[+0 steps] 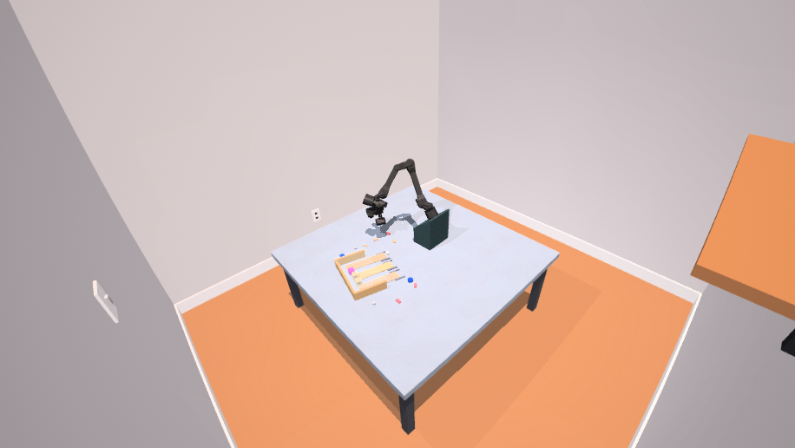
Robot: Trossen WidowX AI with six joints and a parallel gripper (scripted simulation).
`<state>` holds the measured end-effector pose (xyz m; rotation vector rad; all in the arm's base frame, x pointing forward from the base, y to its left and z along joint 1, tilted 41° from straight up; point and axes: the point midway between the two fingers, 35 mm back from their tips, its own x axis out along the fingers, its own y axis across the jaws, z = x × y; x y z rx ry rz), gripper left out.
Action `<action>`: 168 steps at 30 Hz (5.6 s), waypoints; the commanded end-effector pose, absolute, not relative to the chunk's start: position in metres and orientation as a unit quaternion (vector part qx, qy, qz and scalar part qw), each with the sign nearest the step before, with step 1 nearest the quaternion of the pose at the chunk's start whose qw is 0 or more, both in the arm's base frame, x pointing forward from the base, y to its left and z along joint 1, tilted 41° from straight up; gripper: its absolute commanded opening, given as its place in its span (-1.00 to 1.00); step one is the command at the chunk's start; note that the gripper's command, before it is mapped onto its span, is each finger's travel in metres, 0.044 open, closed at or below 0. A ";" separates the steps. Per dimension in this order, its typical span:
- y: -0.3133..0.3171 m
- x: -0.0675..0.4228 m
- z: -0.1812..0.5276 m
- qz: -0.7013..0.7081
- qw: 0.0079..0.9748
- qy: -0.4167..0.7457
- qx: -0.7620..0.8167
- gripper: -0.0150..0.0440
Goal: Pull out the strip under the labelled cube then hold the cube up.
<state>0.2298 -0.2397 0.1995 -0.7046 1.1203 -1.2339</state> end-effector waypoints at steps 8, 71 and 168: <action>-0.091 0.323 0.117 -0.322 0.807 0.350 -0.350 0.86; 0.013 0.396 -0.020 -0.269 0.730 0.594 -0.205 -0.49; -0.032 0.404 -0.077 -0.270 0.729 0.594 -0.207 -0.49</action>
